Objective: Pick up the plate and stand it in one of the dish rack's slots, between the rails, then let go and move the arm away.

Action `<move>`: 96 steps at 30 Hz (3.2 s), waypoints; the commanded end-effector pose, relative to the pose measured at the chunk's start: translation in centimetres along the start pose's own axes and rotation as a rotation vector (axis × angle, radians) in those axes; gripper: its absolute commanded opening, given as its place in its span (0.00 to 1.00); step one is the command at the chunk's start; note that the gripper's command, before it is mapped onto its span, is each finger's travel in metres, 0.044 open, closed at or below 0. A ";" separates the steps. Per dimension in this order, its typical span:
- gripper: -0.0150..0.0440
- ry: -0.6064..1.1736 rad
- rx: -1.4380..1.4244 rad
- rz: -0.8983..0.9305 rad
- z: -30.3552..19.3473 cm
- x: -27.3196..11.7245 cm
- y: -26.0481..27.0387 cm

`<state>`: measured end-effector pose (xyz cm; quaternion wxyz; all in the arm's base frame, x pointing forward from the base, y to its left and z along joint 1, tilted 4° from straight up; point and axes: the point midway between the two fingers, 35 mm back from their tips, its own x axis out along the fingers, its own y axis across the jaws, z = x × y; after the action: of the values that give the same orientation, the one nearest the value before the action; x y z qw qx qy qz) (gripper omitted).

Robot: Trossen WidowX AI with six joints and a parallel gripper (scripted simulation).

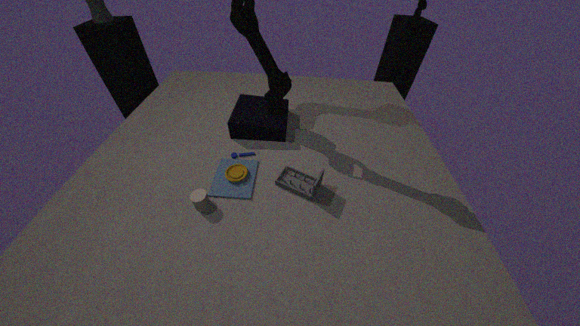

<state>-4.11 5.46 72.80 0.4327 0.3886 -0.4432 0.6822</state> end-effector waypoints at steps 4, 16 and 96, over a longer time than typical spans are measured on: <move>0.93 0.108 -0.064 -0.105 -3.5 -0.7 -3.2; 0.93 0.364 -0.195 -0.364 -11.0 -4.6 -12.3; 0.93 1.800 0.268 -2.325 -0.9 -75.3 -16.7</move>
<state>37.38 -7.10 10.11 0.8350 0.0055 0.5502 0.0073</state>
